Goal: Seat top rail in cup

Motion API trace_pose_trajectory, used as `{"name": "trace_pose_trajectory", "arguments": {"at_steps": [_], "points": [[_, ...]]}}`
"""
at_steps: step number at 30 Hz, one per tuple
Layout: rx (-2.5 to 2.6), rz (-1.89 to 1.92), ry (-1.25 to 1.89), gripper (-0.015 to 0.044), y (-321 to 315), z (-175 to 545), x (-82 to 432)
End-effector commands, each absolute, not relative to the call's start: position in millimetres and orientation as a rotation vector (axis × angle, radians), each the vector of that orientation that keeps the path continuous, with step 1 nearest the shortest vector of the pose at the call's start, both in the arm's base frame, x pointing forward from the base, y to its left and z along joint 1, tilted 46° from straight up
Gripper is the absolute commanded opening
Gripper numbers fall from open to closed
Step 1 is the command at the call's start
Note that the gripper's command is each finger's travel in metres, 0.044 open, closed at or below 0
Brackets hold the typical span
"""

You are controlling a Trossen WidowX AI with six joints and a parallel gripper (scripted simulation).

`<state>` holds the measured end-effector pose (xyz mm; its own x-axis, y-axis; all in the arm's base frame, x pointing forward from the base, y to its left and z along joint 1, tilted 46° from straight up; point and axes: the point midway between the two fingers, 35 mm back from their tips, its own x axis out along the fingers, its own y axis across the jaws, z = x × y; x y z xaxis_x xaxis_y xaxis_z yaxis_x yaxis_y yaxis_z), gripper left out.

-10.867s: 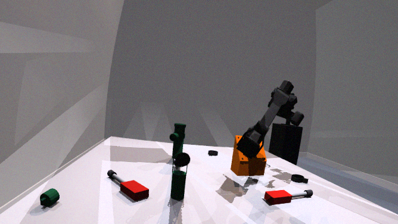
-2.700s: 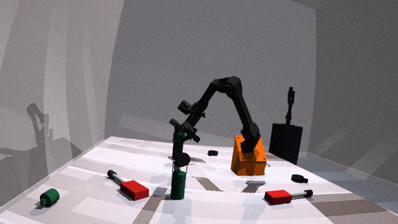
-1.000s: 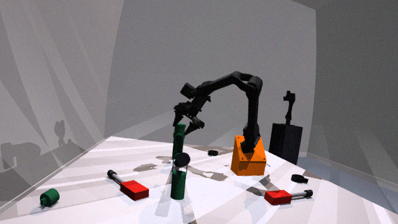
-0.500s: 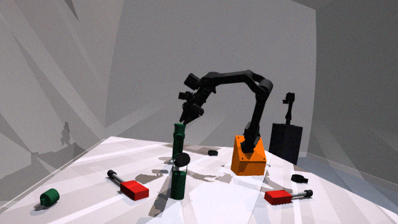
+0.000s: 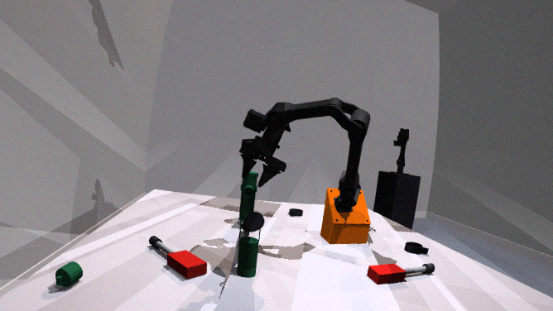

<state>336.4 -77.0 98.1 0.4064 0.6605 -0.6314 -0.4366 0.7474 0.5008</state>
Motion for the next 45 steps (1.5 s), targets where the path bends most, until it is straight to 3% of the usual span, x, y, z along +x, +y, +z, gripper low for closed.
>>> {"name": "trace_pose_trajectory", "arguments": {"at_steps": [1, 6, 45], "points": [[-0.246, 1.105, 0.802, 0.044, -38.7, 88.2, 350.0], [-0.523, 1.353, 0.67, 0.044, -14.0, 81.9, 353.1], [-0.522, 1.353, 0.668, 0.044, 24.3, 44.1, 358.0]]}}
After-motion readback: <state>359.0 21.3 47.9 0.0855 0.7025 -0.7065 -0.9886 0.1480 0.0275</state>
